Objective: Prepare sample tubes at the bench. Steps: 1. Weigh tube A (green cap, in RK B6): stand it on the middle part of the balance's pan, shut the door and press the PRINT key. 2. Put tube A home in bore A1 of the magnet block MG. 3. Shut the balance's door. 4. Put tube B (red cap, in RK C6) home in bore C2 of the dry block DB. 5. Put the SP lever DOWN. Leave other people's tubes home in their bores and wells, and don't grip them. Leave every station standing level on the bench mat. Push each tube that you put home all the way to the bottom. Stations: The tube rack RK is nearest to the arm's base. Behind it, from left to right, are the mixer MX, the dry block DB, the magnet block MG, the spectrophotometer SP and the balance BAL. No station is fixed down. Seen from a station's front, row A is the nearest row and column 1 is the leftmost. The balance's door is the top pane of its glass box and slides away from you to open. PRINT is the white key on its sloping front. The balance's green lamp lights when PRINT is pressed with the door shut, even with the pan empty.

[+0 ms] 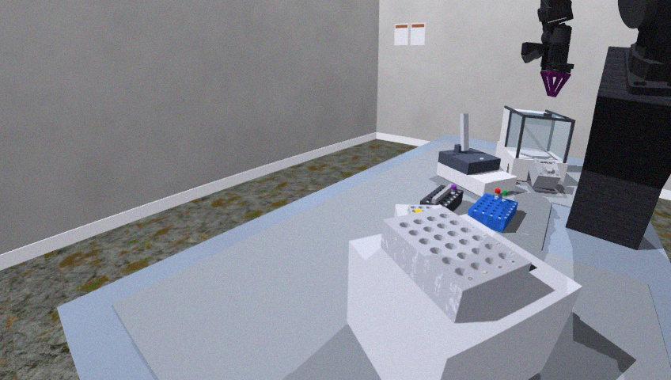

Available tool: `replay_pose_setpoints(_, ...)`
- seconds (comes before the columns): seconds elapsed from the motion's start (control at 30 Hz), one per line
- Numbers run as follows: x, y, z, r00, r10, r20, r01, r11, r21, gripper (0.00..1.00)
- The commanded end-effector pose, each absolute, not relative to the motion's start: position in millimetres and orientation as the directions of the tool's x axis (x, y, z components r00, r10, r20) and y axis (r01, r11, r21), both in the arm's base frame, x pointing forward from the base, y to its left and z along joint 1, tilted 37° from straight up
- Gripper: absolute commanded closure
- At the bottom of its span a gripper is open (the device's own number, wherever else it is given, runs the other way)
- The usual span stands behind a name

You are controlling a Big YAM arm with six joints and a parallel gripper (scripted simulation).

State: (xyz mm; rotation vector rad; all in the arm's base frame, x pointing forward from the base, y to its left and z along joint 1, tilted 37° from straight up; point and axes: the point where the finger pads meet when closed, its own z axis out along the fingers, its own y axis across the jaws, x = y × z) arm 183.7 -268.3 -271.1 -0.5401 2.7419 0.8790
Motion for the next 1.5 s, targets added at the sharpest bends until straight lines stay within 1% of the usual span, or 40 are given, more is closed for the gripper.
replay_pose_setpoints(0.0,189.5,-267.8,-267.8,-0.909,-0.285,-0.304,-0.409,0.752,0.517,0.7)
replay_pose_setpoints(1.23,189.5,-267.8,-267.8,-0.909,-0.285,-0.304,-0.409,0.752,0.517,0.7)
replay_pose_setpoints(1.47,187.9,-254.9,-285.7,-0.911,-0.28,-0.303,-0.404,0.751,0.523,0.7)
